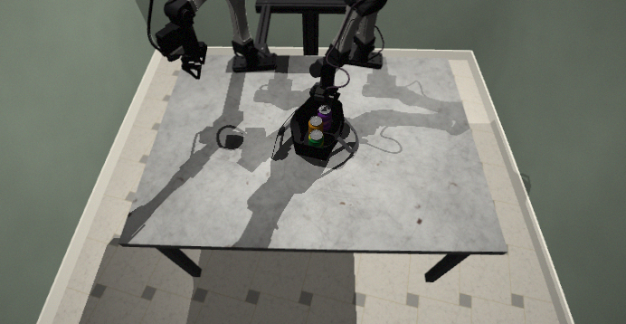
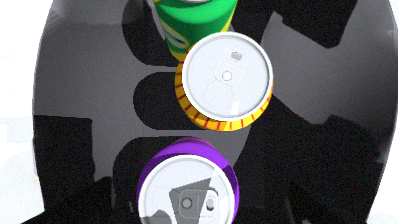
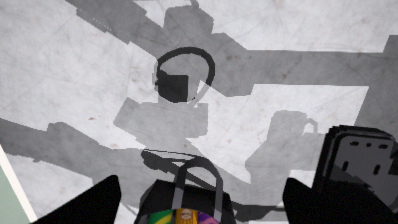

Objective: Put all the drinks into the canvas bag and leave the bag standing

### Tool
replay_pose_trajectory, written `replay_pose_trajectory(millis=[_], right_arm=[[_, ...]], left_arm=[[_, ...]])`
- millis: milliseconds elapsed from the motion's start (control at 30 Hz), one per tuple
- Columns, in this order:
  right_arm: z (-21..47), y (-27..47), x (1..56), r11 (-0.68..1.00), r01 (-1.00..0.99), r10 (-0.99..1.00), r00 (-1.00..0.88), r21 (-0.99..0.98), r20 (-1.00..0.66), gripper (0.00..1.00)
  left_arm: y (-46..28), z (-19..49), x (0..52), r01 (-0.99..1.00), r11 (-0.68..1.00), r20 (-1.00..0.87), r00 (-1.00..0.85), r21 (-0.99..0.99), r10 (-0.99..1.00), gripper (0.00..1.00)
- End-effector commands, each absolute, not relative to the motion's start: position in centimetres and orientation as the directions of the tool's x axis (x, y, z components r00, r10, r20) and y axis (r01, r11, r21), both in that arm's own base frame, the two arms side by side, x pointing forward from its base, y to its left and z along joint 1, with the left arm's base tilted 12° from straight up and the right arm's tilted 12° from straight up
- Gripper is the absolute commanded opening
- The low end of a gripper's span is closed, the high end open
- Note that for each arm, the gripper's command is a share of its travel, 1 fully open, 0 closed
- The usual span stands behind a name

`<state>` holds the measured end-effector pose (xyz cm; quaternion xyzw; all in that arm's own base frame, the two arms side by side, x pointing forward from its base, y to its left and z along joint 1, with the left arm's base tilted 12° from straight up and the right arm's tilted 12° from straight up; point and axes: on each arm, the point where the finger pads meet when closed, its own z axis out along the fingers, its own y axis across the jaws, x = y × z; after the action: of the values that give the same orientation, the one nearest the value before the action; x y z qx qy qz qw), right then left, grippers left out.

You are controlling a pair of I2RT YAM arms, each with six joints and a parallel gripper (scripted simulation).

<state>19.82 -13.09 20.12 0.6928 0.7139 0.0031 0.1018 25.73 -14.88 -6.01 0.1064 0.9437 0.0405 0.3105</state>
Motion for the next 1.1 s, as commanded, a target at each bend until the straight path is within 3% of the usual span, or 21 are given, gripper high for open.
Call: replay_pose_trajectory(millis=[0, 900, 1067], right_arm=[[20.6, -13.1, 19.6, 0.035, 0.987, 0.987, -0.01, 0.156, -0.159, 0.86], [20.6, -13.1, 19.6, 0.035, 0.987, 0.987, -0.01, 0.156, -0.159, 0.86], [20.6, -13.1, 19.6, 0.035, 0.987, 0.987, -0.01, 0.156, -0.159, 0.86]], left_arm=[[-15.2, -5.4, 25.7, 0.17, 0.974, -0.571, -0.789, 0.15, 0.226, 0.86], [-15.6, 2.1, 24.1, 0.166, 0.972, -0.554, -0.8, 0.165, 0.231, 0.86], [-14.7, 0.2, 23.6, 0.168, 0.97, -0.527, -0.816, 0.176, 0.237, 0.86]])
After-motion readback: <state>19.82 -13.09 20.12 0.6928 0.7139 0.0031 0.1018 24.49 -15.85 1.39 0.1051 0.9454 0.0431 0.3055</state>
